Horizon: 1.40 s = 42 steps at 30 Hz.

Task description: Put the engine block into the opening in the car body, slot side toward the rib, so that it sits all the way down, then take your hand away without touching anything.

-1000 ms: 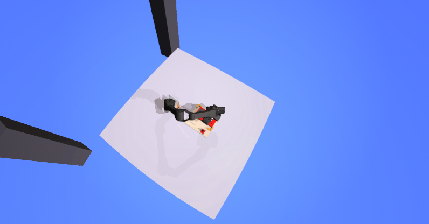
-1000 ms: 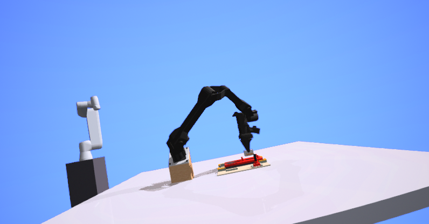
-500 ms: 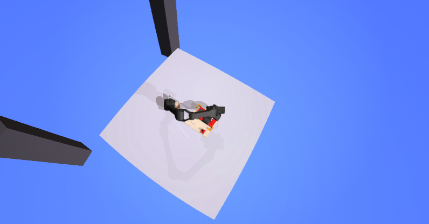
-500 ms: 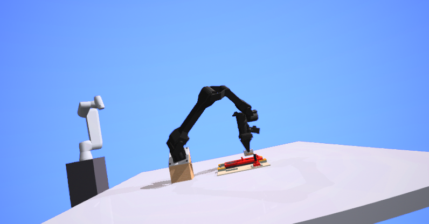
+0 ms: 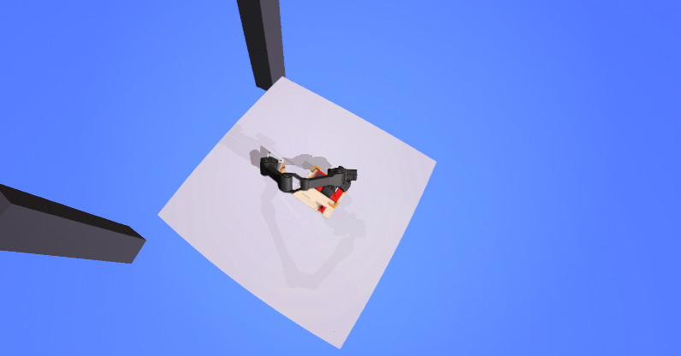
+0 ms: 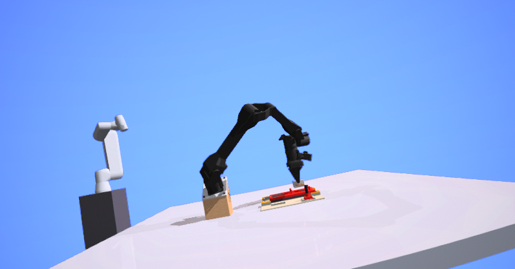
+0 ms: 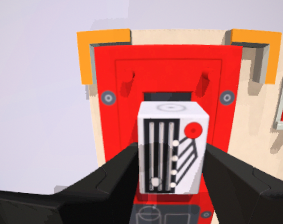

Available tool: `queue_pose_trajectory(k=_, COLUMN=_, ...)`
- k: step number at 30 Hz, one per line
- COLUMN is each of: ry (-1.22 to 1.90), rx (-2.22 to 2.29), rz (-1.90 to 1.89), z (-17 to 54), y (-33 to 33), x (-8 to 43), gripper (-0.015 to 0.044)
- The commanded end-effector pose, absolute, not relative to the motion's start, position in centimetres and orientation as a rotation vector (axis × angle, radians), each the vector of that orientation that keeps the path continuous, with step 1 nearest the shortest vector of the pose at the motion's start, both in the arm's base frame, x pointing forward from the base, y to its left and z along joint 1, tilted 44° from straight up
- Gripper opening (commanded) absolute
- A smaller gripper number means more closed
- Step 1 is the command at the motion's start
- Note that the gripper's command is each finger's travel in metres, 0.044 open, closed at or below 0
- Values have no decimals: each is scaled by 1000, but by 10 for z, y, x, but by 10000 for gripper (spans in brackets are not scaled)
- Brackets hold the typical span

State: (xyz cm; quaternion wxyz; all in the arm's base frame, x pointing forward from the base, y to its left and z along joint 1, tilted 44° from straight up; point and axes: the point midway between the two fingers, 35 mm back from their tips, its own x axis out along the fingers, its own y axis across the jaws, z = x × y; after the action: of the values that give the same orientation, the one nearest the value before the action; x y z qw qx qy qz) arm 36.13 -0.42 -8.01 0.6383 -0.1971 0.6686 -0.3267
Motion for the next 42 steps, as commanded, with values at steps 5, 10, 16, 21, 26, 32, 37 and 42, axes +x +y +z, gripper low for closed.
queue_pose_trajectory(k=5, ry=1528, rx=-449, rz=-740, z=-81, y=-4, x=362, gripper=158)
queue_pose_trajectory(k=10, ry=1528, rx=-449, rz=-740, z=-81, y=-5, x=362, gripper=158)
queue_pose_trajectory(k=16, ry=1528, rx=-449, rz=-740, z=-82, y=-5, x=361, gripper=158)
queue_pose_trajectory(k=21, ry=1528, rx=-449, rz=-740, z=-82, y=-5, x=361, gripper=158)
queue_pose_trajectory(k=26, ry=1528, rx=-449, rz=-740, z=-83, y=-6, x=361, gripper=158)
queue_pose_trajectory(k=32, ry=1528, rx=-449, rz=-740, z=-83, y=-6, x=361, gripper=158)
queue_pose_trajectory(k=37, ry=1528, rx=-449, rz=-740, z=-84, y=-7, x=361, gripper=158)
queue_pose_trajectory(k=42, ry=1528, rx=-449, rz=-740, z=-84, y=-7, x=361, gripper=158)
